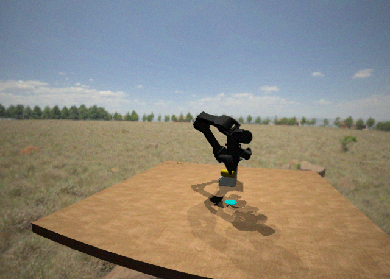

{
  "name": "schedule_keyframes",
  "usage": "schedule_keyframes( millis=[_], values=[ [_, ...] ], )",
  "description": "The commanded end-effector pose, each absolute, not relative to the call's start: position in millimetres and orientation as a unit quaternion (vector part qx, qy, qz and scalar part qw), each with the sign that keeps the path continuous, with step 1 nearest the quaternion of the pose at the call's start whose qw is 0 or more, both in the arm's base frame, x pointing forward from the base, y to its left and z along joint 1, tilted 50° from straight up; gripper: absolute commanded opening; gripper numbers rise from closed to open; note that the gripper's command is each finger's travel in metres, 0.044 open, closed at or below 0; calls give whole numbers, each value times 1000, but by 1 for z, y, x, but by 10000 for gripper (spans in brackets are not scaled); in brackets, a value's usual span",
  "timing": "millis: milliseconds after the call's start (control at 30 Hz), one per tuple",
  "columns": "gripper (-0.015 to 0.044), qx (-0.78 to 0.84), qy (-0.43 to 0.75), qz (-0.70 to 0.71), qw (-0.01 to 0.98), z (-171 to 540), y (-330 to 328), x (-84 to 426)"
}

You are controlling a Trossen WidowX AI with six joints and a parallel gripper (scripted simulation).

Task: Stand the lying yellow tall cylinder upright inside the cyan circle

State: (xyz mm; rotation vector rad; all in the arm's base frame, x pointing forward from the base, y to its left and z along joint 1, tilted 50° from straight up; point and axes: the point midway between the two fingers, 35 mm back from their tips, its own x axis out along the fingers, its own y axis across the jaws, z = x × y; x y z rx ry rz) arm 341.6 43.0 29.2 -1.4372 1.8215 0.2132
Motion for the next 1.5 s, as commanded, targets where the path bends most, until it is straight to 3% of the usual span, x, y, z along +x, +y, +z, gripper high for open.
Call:
schedule_keyframes(
  millis=[0, 1467],
  values=[
    [105, -559, 721, 96, 399, 27, 42, 341],
    [105, -460, 723, 202, 473, 7, 28, 327]
  ],
)
